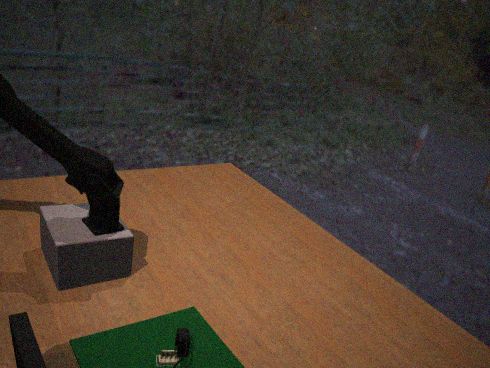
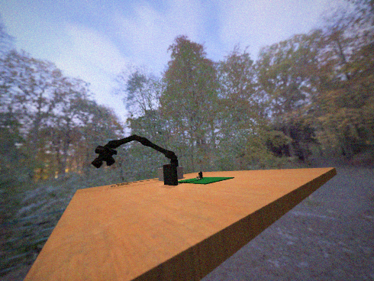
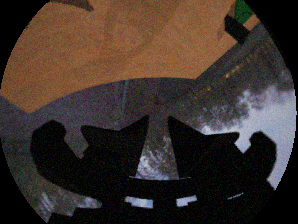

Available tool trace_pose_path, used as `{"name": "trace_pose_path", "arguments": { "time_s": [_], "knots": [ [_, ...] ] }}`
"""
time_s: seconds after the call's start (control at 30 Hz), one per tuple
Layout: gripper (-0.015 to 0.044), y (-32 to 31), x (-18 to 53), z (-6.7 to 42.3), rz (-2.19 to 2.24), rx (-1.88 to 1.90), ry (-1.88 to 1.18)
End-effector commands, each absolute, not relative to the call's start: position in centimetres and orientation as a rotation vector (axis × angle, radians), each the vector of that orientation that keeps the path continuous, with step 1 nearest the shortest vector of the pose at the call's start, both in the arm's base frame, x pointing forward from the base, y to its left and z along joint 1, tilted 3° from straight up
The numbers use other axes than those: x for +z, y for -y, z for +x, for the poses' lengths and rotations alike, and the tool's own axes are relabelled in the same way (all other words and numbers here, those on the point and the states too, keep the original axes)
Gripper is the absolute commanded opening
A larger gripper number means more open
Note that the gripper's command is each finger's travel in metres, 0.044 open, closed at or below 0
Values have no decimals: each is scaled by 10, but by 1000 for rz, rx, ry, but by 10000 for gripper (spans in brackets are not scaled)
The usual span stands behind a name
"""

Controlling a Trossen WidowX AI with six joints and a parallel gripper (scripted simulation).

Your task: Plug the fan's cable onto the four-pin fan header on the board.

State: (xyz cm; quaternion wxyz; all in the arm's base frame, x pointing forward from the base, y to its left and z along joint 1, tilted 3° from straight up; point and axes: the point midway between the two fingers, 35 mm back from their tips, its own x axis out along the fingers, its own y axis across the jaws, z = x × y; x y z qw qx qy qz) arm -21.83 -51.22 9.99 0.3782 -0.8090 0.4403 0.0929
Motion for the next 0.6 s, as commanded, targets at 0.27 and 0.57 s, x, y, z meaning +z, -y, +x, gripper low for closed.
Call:
{"name": "trace_pose_path", "arguments": {
  "time_s": [0.27,0.57],
  "knots": [
    [379,529,104,-125,-2478,652,-959],
    [440,513,113,30,-3099,1284,-378]
  ]
}}
